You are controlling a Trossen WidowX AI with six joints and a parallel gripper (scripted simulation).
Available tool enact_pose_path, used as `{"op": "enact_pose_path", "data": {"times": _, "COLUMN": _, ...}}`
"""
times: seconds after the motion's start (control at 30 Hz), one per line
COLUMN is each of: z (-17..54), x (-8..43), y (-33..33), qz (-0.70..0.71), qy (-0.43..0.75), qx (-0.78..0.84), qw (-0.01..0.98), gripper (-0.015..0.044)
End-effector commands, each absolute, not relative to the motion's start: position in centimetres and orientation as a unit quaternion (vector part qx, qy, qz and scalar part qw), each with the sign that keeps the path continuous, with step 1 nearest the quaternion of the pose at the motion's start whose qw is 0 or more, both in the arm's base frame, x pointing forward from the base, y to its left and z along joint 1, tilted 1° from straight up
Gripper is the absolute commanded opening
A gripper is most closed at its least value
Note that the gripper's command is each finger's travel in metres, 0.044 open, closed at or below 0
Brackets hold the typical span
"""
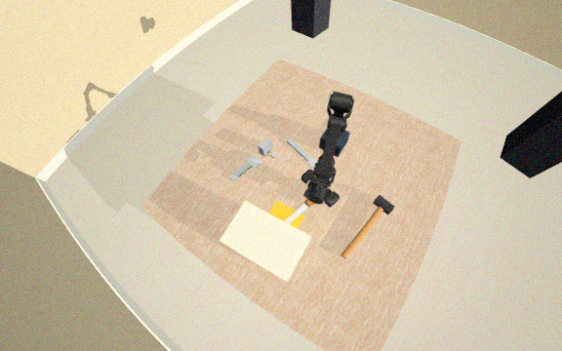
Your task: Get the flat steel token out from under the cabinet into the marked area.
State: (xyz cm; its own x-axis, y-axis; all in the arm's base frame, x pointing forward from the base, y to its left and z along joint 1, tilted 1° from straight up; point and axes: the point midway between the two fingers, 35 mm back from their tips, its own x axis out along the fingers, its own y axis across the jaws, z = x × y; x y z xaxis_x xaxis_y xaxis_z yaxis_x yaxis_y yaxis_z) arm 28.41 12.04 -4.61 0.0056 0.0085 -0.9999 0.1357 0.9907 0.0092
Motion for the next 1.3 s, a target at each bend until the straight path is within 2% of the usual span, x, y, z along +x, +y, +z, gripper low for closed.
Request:
{"op": "enact_pose_path", "data": {"times": 0.0, "z": -4.7, "x": 27.6, "y": 12.2, "qz": -0.046, "qy": 0.705, "qx": 0.051, "qw": 0.705, "gripper": 0.0000}}
{"op": "enact_pose_path", "data": {"times": 1.27, "z": -4.7, "x": 22.4, "y": 13.3, "qz": -0.046, "qy": 0.707, "qx": 0.051, "qw": 0.704, "gripper": 0.0000}}
